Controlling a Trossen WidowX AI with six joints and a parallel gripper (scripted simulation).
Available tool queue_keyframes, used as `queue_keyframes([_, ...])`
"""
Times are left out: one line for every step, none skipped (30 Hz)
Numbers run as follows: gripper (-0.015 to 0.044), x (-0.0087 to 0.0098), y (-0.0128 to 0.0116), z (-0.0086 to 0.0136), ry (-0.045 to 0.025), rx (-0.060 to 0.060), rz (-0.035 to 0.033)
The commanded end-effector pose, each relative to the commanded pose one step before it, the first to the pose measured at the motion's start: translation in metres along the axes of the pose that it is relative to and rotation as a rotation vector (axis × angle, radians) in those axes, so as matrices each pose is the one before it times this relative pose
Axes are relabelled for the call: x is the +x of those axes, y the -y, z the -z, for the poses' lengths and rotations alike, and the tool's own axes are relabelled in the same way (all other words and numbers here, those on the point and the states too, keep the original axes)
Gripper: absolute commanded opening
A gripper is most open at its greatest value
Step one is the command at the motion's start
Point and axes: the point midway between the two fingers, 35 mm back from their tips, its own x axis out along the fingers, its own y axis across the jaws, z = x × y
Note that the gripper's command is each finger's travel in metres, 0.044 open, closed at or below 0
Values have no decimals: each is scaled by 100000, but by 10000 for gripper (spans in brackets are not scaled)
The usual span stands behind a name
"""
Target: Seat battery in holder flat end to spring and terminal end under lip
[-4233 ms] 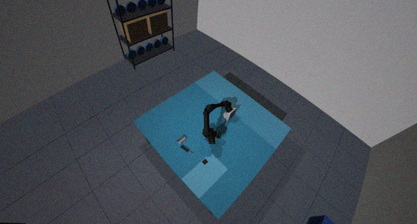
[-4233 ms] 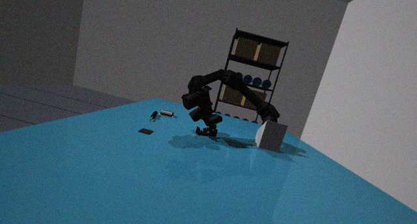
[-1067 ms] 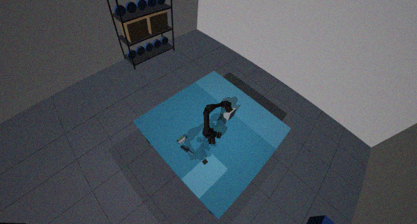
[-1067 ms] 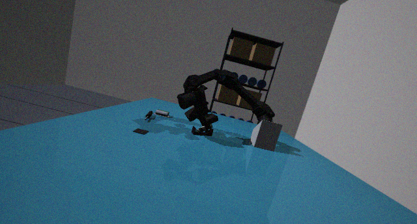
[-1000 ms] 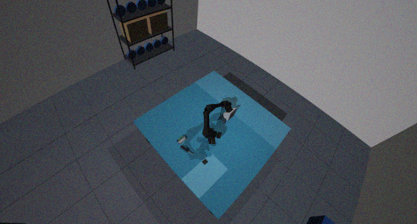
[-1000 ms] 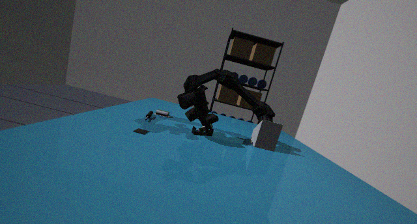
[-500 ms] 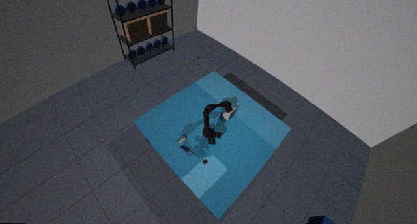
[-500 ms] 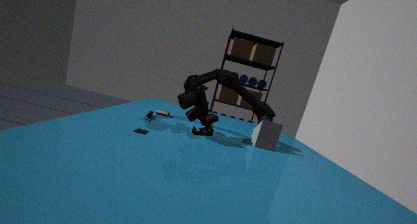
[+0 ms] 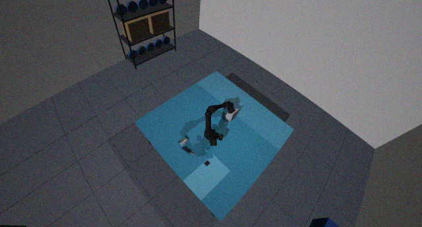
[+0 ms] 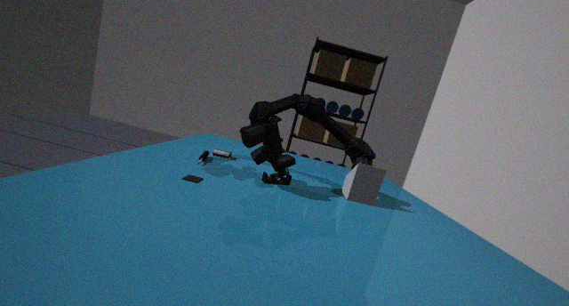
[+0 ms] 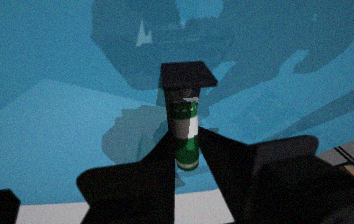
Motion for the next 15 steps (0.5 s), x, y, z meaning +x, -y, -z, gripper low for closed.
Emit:
queue_keyframes([84, -142, 135, -310, 428, 3957, -1535])
queue_keyframes([84, -29, 12, -59, 101, 633, -284])
queue_keyframes([84, -29, 12, -59, 100, 633, -285])
queue_keyframes([84, -31, 9, -61, 120, 484, -226])
queue_keyframes([84, -31, 9, -61, 120, 484, -226])
queue_keyframes([84, -31, 9, -61, 119, 483, -226])
queue_keyframes([84, -37, 7, -69, 151, 399, -197])
queue_keyframes([84, -37, 7, -69, 151, 399, -197])
queue_keyframes([84, -37, 7, -69, 150, 399, -198])
queue_keyframes([84, -39, 5, -69, 168, 256, -141])
queue_keyframes([84, -39, 4, -69, 168, 256, -141])
queue_keyframes([84, -39, 4, -69, 168, 256, -141])
queue_keyframes([84, -41, 1, -71, 186, 142, -97])
queue_keyframes([84, -41, 1, -71, 186, 142, -97])
queue_keyframes([84, -41, 1, -71, 186, 142, -97])
